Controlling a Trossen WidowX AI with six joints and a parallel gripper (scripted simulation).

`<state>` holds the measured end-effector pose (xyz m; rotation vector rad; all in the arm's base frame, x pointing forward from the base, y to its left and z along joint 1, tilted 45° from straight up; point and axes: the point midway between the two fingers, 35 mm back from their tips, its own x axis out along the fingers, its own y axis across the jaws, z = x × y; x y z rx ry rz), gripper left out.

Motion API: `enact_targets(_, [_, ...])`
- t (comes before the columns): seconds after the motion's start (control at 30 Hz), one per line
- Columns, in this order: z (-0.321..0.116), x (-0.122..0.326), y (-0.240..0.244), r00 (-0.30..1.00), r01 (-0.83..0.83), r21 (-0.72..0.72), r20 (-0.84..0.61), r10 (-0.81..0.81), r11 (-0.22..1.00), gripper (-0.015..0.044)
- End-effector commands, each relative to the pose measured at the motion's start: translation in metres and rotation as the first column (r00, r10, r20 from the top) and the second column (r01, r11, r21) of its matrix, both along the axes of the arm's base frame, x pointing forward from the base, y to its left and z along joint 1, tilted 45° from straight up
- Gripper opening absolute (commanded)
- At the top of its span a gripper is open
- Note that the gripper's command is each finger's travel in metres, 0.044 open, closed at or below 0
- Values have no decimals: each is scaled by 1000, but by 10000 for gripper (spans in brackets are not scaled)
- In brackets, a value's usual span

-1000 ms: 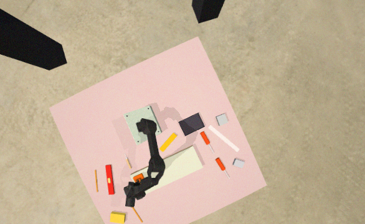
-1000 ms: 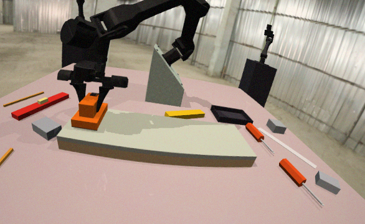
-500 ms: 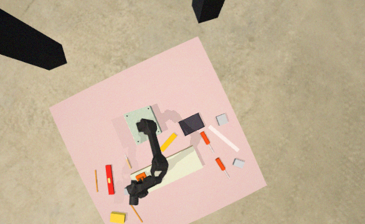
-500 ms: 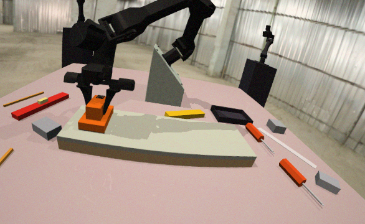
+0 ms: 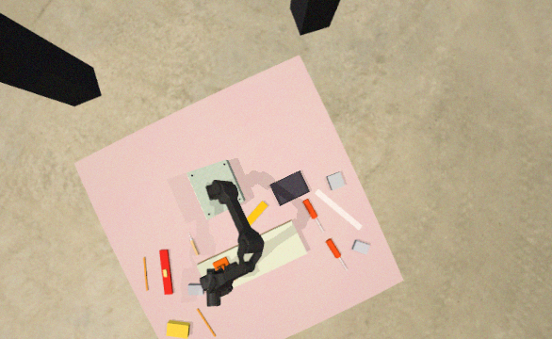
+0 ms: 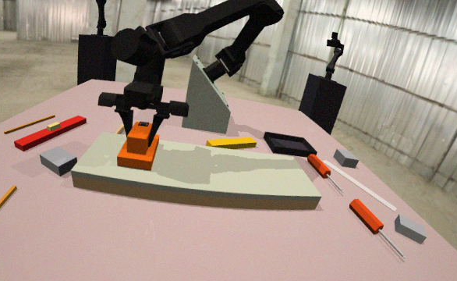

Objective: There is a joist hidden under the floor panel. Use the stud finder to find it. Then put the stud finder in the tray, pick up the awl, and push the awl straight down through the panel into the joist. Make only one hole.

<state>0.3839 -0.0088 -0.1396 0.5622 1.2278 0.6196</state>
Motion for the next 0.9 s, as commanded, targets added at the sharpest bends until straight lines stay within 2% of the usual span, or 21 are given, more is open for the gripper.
enact_targets(0.0, [9,-3,11,1000,2,6,-5,-2,1000,0])
enact_targets(0.87, [60,-12,64,1000,2,10,-7,-2,1000,0])
